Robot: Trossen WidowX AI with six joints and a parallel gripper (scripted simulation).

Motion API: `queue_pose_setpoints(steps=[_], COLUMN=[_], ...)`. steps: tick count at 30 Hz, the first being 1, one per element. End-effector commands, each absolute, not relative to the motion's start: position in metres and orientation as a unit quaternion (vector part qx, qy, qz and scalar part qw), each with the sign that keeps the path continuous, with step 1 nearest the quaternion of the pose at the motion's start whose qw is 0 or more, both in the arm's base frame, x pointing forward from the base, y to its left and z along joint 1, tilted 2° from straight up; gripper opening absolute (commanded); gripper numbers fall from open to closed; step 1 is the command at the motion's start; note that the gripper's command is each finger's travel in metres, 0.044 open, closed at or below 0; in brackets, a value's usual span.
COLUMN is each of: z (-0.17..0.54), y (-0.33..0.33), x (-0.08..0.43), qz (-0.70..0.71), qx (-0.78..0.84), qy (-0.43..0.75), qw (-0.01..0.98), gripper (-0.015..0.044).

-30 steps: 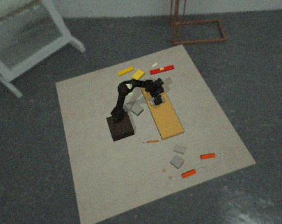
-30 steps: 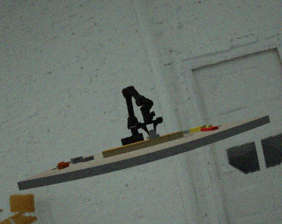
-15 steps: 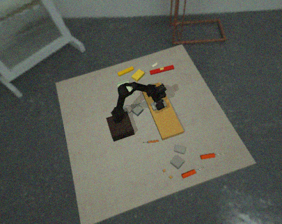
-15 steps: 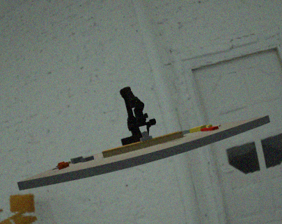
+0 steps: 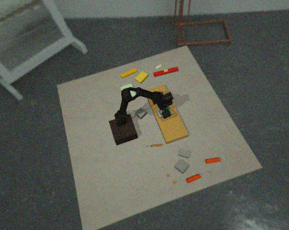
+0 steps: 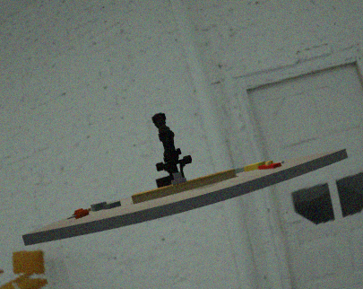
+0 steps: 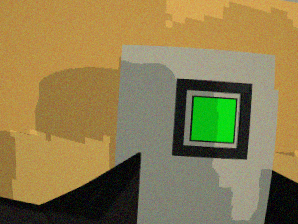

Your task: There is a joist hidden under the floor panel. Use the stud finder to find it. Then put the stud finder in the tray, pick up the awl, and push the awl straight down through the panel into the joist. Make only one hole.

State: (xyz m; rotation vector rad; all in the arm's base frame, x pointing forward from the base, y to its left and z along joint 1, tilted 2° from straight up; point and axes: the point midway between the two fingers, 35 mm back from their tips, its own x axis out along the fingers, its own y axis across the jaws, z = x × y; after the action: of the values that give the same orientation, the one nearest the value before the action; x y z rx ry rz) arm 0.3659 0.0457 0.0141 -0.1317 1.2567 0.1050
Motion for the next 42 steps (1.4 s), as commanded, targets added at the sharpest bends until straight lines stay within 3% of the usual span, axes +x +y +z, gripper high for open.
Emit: queue_pose_setpoints(steps=[1,42], z=[0.014,0.022], y=[0.033,-0.100], x=[0.367,0.388], qz=[0.048,0.045], qx=[-0.063,-0.067], qy=[0.587,0.587], qw=[0.806,0.806], gripper=[0.0000,0.0000])
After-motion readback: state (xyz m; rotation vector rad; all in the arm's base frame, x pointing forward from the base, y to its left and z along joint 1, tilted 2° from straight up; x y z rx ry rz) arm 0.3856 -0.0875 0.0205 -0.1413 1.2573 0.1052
